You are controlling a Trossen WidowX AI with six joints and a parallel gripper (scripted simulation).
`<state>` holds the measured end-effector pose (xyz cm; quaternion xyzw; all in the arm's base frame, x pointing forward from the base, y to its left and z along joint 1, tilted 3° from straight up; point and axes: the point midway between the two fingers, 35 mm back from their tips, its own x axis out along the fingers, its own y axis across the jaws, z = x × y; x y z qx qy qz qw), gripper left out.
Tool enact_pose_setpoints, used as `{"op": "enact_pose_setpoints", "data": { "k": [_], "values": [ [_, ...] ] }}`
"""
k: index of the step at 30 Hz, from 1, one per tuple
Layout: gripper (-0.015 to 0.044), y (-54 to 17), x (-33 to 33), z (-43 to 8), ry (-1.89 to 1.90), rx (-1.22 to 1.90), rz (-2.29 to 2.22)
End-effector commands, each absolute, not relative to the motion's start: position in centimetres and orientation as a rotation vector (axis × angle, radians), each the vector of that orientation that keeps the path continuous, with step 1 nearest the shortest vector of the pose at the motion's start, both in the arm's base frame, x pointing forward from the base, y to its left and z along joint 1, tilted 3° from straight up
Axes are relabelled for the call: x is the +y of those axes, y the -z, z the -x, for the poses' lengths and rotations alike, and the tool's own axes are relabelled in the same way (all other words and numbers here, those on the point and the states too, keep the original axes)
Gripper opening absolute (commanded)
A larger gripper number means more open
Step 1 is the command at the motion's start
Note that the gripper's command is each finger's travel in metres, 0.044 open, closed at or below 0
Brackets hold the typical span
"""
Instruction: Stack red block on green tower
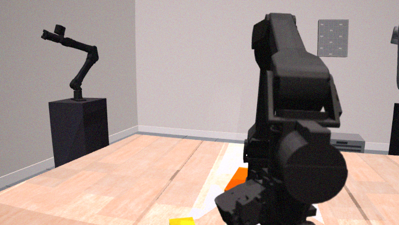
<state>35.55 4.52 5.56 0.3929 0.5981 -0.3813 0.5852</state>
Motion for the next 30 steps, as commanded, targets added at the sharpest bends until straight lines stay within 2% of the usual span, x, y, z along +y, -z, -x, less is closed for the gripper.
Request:
{"op": "enact_pose_setpoints", "data": {
  "k": [1,12,30],
  "values": [
    [0.0157,-5.54,4.52,-35.54,0.889,1.395,-0.916],
    [0.044,-5.54,4.52,-35.54,0.889,1.395,-0.916],
    [0.044,-5.54,4.52,-35.54,0.889,1.395,-0.916]
  ]
}}
